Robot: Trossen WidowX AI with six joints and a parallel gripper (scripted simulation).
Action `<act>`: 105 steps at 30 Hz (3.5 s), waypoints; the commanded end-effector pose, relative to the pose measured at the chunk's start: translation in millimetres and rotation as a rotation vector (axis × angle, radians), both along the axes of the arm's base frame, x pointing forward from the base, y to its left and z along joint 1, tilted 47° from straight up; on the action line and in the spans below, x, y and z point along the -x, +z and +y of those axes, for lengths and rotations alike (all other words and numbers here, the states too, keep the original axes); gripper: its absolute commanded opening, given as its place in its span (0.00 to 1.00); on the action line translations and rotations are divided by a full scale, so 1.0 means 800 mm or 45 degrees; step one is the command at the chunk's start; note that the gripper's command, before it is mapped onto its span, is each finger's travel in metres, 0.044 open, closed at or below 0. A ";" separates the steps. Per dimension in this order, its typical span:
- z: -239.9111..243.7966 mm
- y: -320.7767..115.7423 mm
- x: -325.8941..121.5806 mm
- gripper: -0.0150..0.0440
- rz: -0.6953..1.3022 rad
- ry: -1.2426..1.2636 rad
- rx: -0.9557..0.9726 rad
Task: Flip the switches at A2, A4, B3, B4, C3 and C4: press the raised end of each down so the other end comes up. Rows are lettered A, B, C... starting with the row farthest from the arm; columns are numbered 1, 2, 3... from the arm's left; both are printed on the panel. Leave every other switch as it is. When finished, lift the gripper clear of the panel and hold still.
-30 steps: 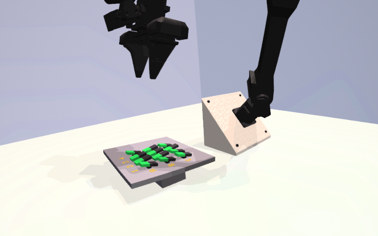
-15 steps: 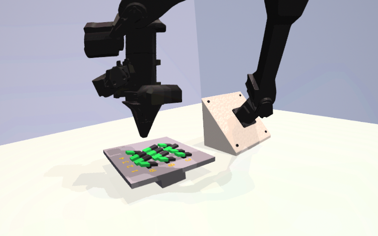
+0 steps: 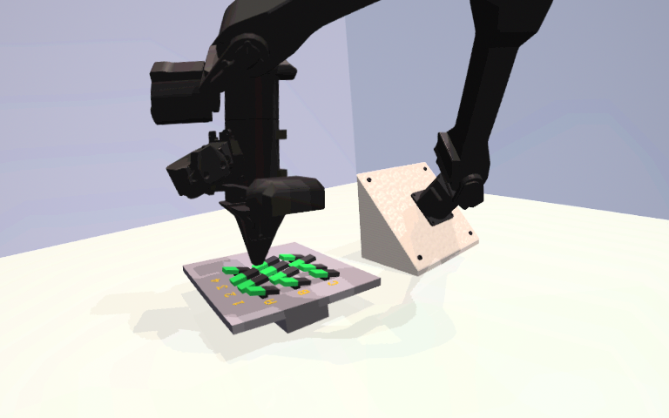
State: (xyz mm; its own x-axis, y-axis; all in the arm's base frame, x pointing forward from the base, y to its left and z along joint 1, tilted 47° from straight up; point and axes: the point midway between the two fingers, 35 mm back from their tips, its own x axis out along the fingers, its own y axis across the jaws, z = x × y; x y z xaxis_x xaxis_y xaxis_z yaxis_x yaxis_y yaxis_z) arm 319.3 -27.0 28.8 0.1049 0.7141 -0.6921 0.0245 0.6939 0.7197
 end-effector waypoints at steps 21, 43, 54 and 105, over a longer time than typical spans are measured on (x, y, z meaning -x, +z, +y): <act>0.013 -0.011 0.000 0.25 0.006 -0.003 -0.011; 0.015 -0.013 0.000 0.25 0.006 -0.003 -0.011; 0.016 -0.014 0.000 0.25 0.006 -0.003 -0.011; -0.050 -0.038 -0.021 0.25 0.050 0.045 -0.008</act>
State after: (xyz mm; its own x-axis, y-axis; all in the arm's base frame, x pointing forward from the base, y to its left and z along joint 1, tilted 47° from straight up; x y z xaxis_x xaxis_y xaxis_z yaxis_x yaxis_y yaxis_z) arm 336.4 -71.1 2.9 0.0500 0.7169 -0.6954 0.0217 0.6953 0.7184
